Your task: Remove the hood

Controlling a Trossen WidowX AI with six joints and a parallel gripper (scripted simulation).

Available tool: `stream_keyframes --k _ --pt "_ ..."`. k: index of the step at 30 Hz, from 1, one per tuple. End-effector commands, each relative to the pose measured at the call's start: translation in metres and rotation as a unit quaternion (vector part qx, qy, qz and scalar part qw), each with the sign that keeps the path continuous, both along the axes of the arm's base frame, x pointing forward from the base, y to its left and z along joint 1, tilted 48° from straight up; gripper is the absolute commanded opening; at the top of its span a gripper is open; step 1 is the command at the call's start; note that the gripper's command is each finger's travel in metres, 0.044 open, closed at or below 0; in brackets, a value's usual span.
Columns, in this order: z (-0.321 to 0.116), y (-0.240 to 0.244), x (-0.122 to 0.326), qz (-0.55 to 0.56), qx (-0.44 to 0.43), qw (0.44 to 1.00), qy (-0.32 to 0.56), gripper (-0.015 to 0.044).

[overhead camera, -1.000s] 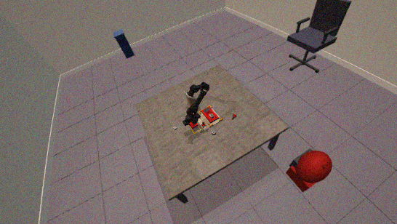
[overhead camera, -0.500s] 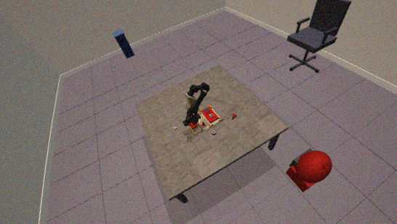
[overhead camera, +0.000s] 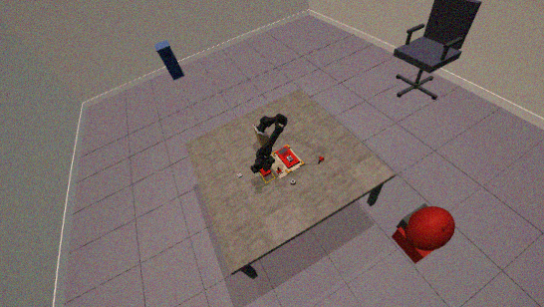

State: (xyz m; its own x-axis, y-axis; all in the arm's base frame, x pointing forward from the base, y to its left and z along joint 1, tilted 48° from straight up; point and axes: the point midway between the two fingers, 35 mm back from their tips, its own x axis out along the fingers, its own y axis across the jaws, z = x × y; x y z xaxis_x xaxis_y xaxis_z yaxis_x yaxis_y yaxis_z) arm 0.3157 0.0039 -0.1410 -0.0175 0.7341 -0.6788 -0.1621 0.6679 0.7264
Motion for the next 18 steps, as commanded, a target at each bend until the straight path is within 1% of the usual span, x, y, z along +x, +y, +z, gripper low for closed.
stream_keyframes --k 1,18 --pt "-0.0025 0.0027 -0.002 -0.002 0.004 1.0 0.004 0.0" --pt "-0.0081 0.009 -0.0023 -0.002 0.004 1.0 0.004 0.0"
